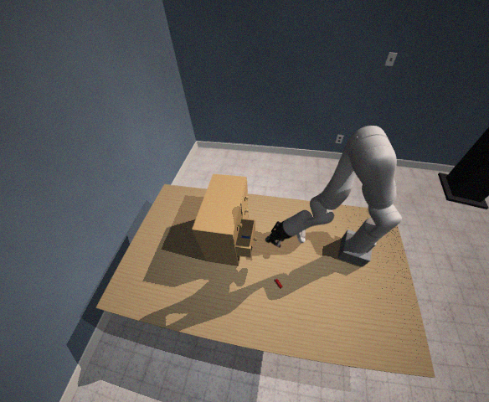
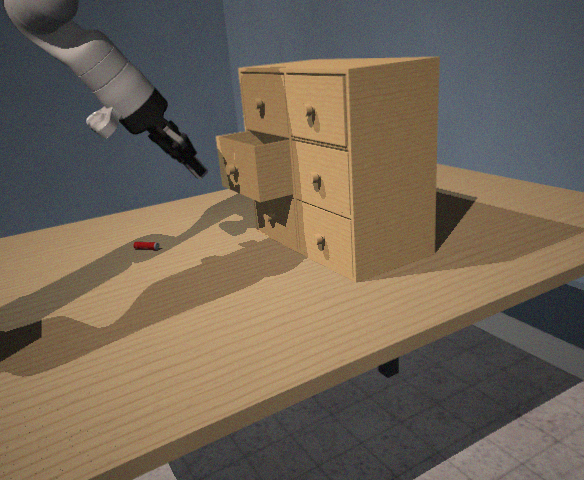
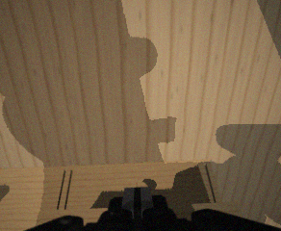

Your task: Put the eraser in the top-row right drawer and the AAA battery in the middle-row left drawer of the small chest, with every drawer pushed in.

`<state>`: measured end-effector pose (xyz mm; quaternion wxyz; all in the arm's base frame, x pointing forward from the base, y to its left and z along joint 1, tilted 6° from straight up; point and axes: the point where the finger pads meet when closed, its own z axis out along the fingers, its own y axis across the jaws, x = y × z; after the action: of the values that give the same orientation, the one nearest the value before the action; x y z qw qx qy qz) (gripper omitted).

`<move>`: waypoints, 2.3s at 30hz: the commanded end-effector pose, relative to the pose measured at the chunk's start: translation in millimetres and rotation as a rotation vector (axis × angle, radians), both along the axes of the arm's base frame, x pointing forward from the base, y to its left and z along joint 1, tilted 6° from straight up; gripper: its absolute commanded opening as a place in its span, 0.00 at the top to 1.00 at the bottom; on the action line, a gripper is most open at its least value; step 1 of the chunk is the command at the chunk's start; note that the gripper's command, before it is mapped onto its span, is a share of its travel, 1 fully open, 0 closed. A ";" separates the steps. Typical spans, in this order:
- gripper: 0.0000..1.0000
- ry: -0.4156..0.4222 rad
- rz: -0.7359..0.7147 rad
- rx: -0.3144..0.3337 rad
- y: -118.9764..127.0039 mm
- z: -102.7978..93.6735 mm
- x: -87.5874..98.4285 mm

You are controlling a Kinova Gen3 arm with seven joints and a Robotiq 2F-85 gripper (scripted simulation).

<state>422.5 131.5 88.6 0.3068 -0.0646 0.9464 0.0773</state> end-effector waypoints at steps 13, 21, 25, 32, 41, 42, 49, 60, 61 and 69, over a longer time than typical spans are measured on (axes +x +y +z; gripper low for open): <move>1.00 -0.001 0.000 0.001 0.1 1.0 0.7; 1.00 -0.001 0.000 0.001 0.1 1.1 0.8; 1.00 -0.001 0.000 0.001 0.1 1.1 0.8; 1.00 -0.001 0.000 0.001 0.1 1.1 0.8; 1.00 -0.001 0.000 0.001 0.1 1.1 0.8; 1.00 -0.001 0.000 0.001 0.1 1.1 0.8; 1.00 -0.001 0.000 0.001 0.2 1.1 1.6; 1.00 -0.001 0.000 0.001 0.9 1.2 5.7; 1.00 -0.001 0.000 0.001 1.1 1.3 6.4; 1.00 -0.001 0.000 0.001 2.4 1.5 14.2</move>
<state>433.5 134.1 89.2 0.3058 -0.0655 0.9467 0.0774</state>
